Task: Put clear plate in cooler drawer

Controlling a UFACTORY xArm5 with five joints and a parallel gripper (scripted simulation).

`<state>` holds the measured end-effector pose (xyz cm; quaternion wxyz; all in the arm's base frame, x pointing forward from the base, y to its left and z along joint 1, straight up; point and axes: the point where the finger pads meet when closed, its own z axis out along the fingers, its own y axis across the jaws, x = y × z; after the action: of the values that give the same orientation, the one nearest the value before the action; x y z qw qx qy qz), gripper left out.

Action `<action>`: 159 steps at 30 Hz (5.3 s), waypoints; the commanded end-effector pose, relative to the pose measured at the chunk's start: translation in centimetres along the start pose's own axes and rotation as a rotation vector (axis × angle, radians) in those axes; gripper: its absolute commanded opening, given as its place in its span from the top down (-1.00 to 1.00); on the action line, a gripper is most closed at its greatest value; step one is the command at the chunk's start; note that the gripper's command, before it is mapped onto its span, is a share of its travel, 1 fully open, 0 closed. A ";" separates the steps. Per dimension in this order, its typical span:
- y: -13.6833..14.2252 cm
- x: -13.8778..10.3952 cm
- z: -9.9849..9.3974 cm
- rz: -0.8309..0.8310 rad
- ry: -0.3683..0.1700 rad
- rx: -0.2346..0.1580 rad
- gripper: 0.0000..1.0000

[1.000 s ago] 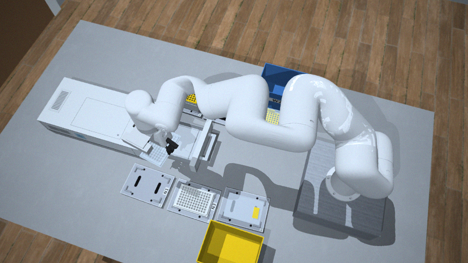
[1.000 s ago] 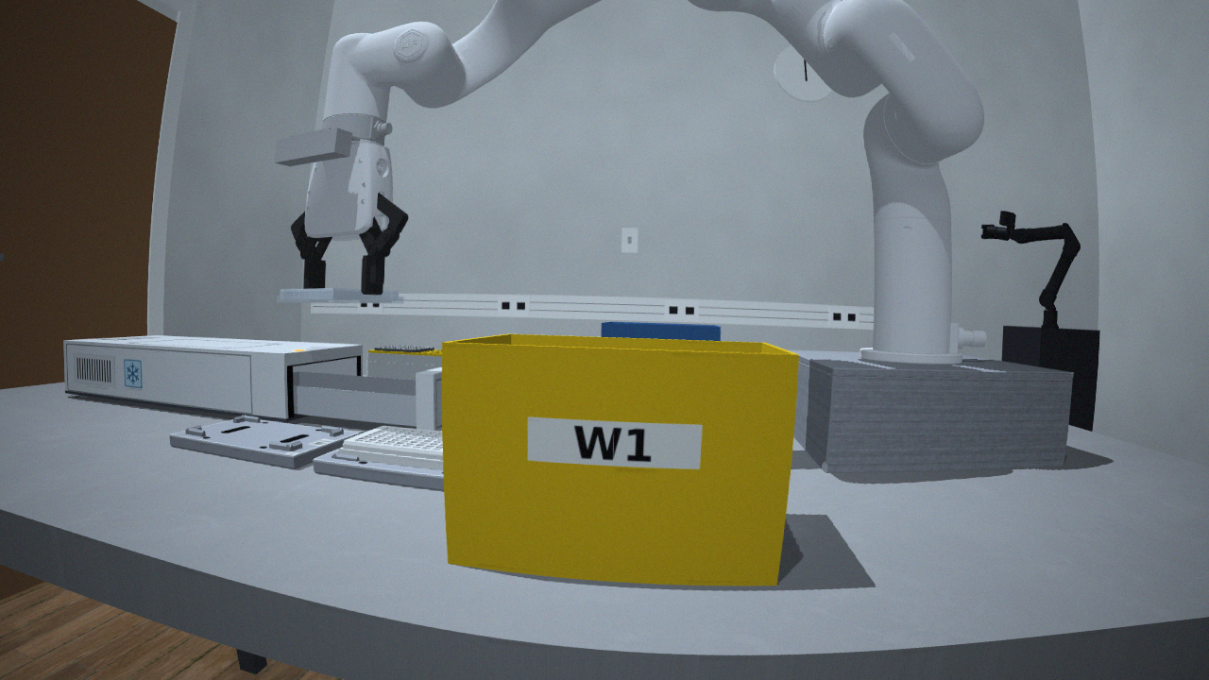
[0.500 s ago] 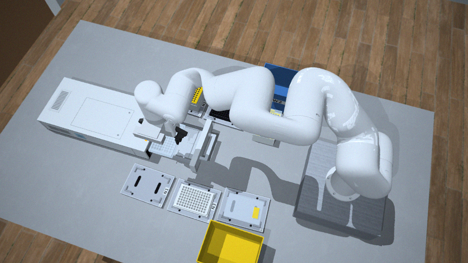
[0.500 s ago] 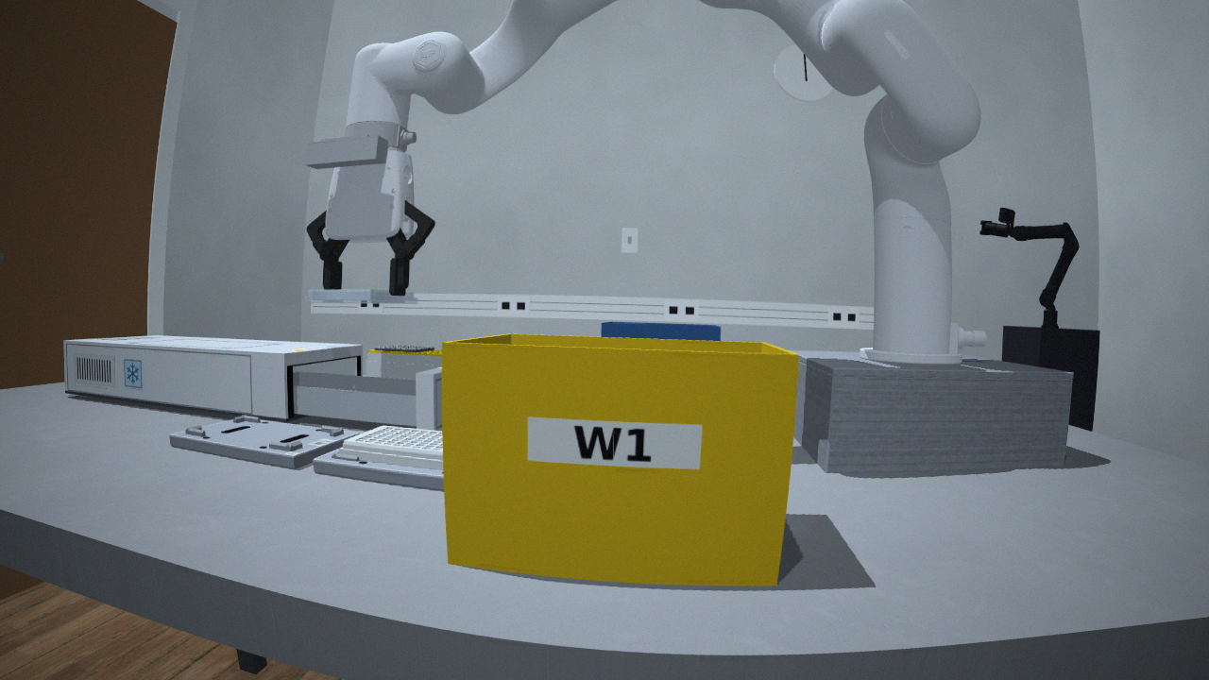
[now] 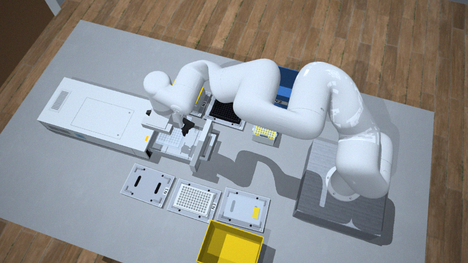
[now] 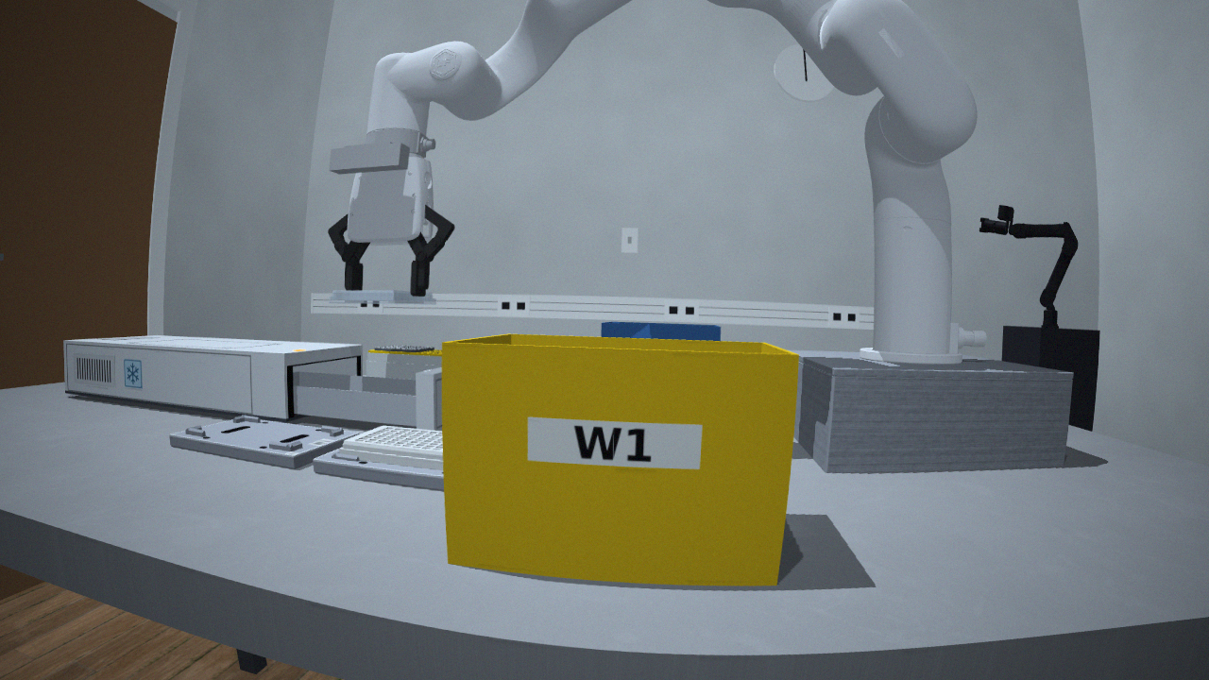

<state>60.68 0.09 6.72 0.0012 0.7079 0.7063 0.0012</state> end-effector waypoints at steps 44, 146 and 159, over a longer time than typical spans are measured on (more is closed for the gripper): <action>-0.3 -1.5 3.9 -0.001 0.002 -0.006 1.00; -0.2 -1.4 10.9 -0.001 0.002 -0.006 1.00; -0.2 -1.4 11.6 -0.001 0.002 -0.006 1.00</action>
<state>60.29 -1.34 -4.98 0.0014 0.7076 0.7066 0.0014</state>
